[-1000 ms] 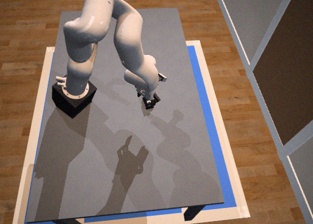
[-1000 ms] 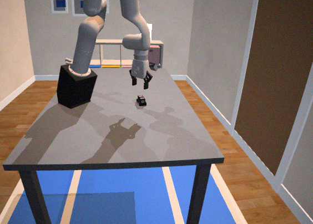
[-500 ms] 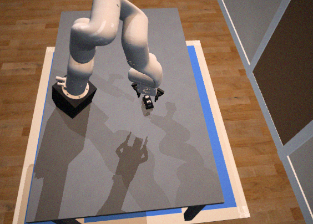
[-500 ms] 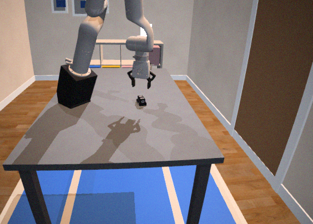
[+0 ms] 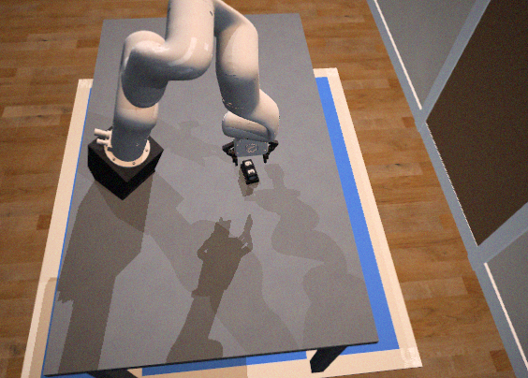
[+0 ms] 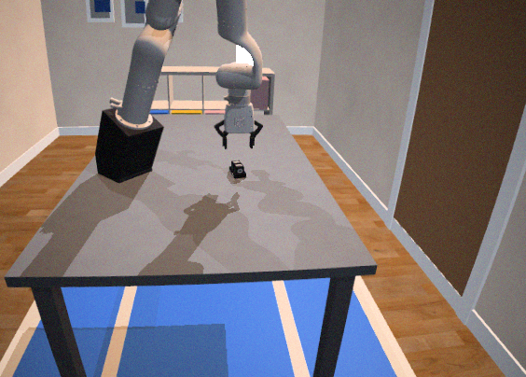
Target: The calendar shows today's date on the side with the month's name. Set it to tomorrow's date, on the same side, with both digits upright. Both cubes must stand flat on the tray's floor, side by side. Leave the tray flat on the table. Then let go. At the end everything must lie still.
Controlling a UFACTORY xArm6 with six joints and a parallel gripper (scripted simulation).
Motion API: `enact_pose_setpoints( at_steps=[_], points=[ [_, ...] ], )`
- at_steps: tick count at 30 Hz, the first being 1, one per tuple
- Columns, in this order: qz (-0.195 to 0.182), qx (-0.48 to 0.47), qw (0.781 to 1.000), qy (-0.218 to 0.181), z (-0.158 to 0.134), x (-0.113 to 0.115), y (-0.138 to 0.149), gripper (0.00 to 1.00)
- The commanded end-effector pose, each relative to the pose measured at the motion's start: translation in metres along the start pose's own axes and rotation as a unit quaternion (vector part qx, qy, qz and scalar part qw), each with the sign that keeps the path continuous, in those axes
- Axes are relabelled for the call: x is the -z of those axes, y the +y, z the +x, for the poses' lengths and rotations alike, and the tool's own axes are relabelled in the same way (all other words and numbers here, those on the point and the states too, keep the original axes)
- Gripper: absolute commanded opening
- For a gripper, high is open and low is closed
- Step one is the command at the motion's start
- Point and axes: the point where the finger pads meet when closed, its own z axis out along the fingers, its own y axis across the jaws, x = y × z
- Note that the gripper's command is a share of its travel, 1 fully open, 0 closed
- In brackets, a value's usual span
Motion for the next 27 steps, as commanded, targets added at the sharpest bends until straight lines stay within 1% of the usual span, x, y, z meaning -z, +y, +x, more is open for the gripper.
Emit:
enact_pose_setpoints(
  at_steps=[1, 4, 5, 27],
  points=[
    [0.003, 0.073, 0.997, 0.002, 0.008, -0.0035, 0.0032, 1.0],
    [0.003, 0.081, 0.997, 0.002, 0.0088, -0.0039, 0.0034, 1.0],
    [0.003, 0.081, 0.997, 0.002, 0.0088, -0.0039, 0.0034, 0.49],
    [0.003, 0.081, 0.997, 0.002, 0.0088, -0.0039, 0.0034, 0.49]
  ],
)
